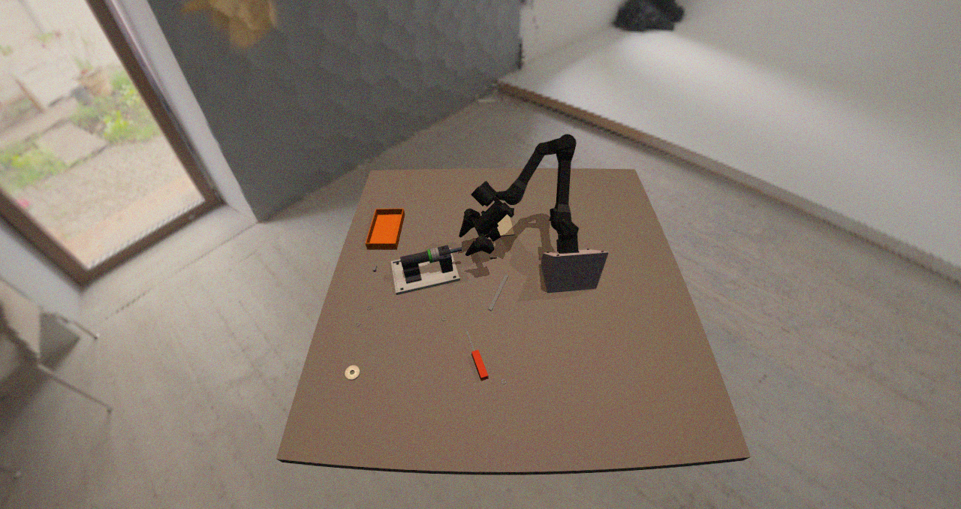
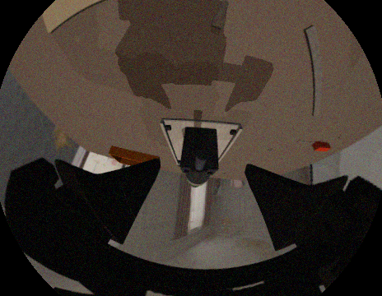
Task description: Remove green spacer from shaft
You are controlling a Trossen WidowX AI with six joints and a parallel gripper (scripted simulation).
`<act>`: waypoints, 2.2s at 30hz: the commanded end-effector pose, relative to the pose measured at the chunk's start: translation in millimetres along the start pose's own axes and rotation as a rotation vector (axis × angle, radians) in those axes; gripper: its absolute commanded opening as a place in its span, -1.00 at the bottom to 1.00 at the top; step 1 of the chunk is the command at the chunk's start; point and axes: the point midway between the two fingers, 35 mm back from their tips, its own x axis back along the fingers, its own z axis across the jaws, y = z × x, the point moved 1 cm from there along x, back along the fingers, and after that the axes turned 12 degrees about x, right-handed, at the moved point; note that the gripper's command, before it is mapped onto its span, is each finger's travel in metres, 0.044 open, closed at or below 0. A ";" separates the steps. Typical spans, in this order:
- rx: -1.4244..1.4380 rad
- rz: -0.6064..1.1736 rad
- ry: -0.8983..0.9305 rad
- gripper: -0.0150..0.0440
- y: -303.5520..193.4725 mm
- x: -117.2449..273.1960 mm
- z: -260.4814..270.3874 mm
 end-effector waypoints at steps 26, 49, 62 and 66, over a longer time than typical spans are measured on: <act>-0.011 0.010 0.005 1.00 -1.3 -0.2 1.7; -0.011 0.010 0.007 1.00 -2.7 -35.4 2.7; -0.011 0.010 0.007 1.00 -2.5 -40.2 2.5; -0.011 0.010 0.007 1.00 -2.5 -40.2 2.5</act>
